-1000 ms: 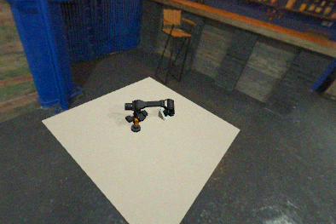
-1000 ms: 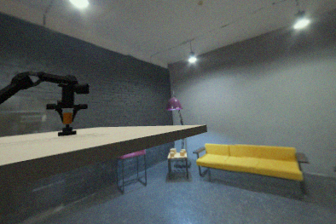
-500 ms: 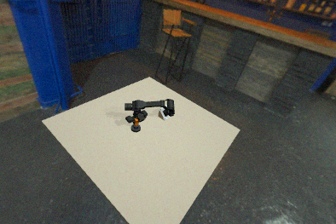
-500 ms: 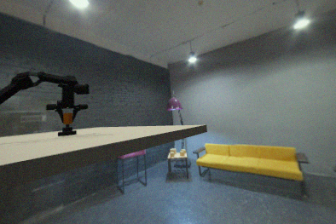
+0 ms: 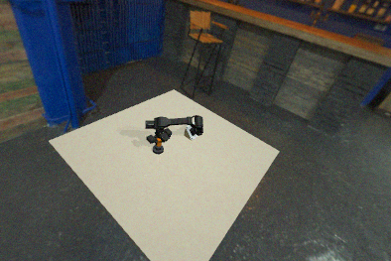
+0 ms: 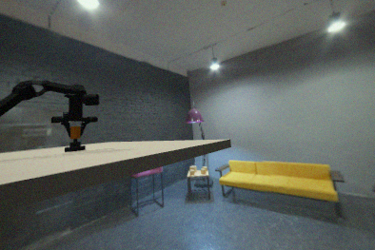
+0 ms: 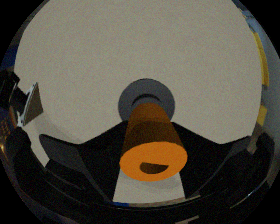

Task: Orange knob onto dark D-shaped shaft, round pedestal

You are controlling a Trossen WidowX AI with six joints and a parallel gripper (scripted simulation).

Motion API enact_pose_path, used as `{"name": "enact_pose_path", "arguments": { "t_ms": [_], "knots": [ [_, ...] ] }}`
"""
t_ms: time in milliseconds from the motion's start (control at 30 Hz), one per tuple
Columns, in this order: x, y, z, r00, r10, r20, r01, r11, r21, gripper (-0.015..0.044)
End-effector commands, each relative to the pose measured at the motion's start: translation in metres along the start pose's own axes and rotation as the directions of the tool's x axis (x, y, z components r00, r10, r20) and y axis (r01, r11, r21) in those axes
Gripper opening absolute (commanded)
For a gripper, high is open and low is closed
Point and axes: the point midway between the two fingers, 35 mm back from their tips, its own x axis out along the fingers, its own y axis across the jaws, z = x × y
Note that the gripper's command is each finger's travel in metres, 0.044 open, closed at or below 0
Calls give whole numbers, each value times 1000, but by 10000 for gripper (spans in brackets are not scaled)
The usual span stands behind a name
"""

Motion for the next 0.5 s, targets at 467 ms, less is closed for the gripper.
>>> {"name": "enact_pose_path", "arguments": {
  "t_ms": [467],
  "knots": [
    [1, 0, 0, 1000, 1, -1, -1, 998, 63, 0]
  ]
}}
